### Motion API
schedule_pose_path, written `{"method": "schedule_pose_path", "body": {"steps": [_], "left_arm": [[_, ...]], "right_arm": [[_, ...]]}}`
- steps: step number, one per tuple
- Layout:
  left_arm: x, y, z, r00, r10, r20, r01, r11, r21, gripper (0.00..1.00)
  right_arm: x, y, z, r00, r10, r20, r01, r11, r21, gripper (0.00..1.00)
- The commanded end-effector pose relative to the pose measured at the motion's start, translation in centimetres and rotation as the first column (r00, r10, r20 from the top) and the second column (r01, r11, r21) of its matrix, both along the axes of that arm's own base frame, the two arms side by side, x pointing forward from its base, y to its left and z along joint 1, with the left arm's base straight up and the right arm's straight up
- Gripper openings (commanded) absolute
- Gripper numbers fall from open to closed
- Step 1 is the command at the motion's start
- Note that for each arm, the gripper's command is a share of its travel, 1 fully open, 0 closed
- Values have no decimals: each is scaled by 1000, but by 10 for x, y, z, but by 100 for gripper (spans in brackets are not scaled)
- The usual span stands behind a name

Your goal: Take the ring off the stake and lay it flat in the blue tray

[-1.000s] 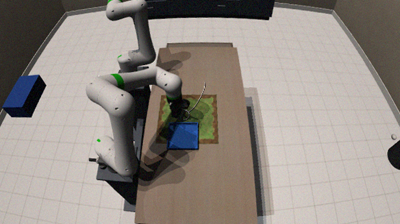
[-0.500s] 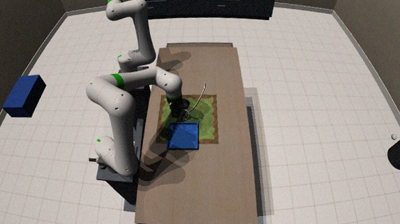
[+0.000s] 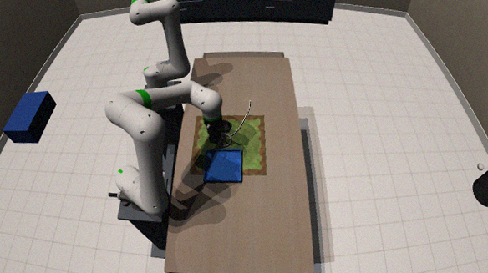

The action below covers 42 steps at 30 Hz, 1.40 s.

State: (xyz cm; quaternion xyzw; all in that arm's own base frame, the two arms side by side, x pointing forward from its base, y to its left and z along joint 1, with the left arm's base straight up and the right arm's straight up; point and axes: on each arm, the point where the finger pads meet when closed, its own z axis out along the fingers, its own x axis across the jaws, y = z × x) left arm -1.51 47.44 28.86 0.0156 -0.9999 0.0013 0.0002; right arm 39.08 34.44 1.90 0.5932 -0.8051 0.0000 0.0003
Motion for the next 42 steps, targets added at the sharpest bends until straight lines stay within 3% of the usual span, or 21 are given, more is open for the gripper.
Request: {"method": "schedule_pose_path", "body": {"steps": [1, 28, 42], "left_arm": [[0, 0, 1, 1000, 0, 0, 0, 1000, 3, 100], [0, 0, 1, 1000, 0, 0, 0, 1000, 3, 100], [0, 0, 1, 1000, 0, 0, 0, 1000, 3, 100]], "right_arm": [[1, 2, 1, 1000, 0, 2, 0, 1000, 1, 0], [1, 2, 21, 1000, 0, 1, 0, 1000, 2, 0], [-2, 5, 22, 1000, 0, 1, 0, 1000, 2, 0]]}}
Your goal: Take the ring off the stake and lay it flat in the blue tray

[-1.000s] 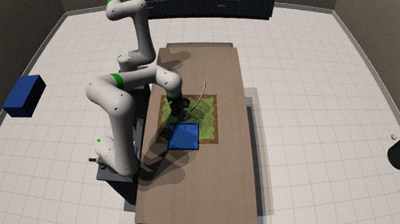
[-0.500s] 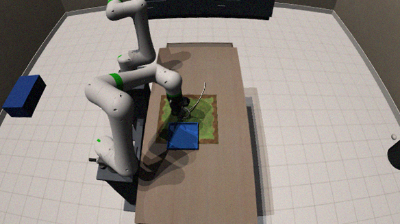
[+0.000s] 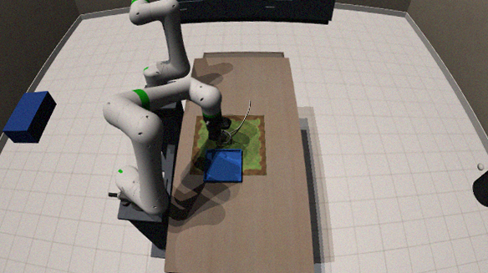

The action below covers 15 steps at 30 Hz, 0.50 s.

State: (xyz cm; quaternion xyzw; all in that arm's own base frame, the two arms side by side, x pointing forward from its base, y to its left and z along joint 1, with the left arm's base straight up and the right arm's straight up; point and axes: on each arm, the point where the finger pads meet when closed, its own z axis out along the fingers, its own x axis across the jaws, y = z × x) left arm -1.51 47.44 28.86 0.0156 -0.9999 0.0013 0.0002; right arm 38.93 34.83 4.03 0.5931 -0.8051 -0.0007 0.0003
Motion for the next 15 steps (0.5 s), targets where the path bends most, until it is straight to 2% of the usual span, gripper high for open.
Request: {"method": "schedule_pose_path", "body": {"steps": [1, 15], "left_arm": [[0, 0, 1, 1000, 0, 0, 0, 1000, 3, 100], [0, 0, 1, 1000, 0, 0, 0, 1000, 3, 100]], "right_arm": [[-1, 2, 1, 1000, 0, 1, 0, 1000, 1, 0], [-6, 7, 1, 1000, 0, 1, 0, 1000, 1, 0]]}}
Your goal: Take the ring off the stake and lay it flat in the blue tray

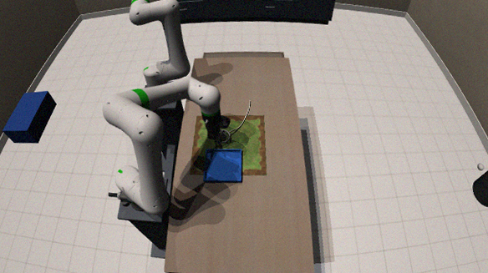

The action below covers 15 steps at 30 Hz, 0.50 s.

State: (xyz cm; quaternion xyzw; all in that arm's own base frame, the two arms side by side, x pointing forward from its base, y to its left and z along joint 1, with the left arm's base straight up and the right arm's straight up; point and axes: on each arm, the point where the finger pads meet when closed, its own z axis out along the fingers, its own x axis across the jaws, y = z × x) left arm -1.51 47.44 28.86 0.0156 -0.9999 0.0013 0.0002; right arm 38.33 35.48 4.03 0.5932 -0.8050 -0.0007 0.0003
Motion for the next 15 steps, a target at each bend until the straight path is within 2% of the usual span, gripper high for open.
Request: {"method": "schedule_pose_path", "body": {"steps": [1, 15], "left_arm": [[0, 0, 1, 1000, 0, 0, 0, 1000, 3, 100], [0, 0, 1, 1000, 0, 0, 0, 1000, 3, 100]], "right_arm": [[0, 1, 1, 1000, 0, 2, 0, 1000, 1, 0], [-6, 7, 4, 1000, 0, 2, 0, 1000, 1, 0]]}}
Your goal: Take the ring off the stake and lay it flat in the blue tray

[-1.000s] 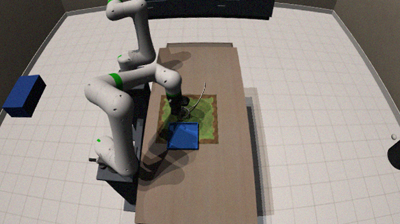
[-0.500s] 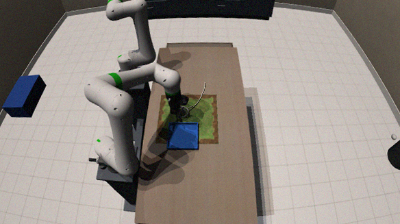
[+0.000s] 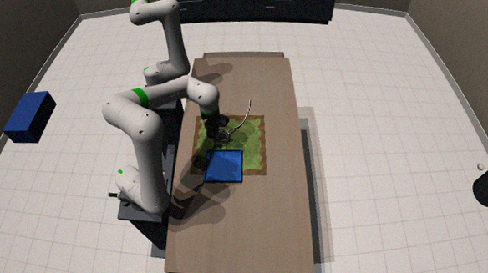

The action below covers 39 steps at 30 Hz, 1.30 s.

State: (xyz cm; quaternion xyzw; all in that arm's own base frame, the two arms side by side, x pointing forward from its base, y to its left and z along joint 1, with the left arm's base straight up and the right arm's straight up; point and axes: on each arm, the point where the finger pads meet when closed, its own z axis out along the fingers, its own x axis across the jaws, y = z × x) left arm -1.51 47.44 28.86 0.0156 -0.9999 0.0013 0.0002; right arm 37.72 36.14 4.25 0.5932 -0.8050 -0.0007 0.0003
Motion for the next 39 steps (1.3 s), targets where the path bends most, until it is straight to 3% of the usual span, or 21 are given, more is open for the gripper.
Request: {"method": "schedule_pose_path", "body": {"steps": [1, 31, 39], "left_arm": [[0, 0, 1, 1000, 0, 0, 0, 1000, 3, 100], [0, 0, 1, 1000, 0, 0, 0, 1000, 3, 100], [0, 0, 1, 1000, 0, 0, 0, 1000, 3, 100]], "right_arm": [[1, 0, 2, 1000, 0, 2, 0, 1000, 1, 0], [3, 10, 8, 1000, 0, 2, 0, 1000, 1, 0], [4, 10, 7, 999, 1, -32, 0, 999, 38, 0]]}}
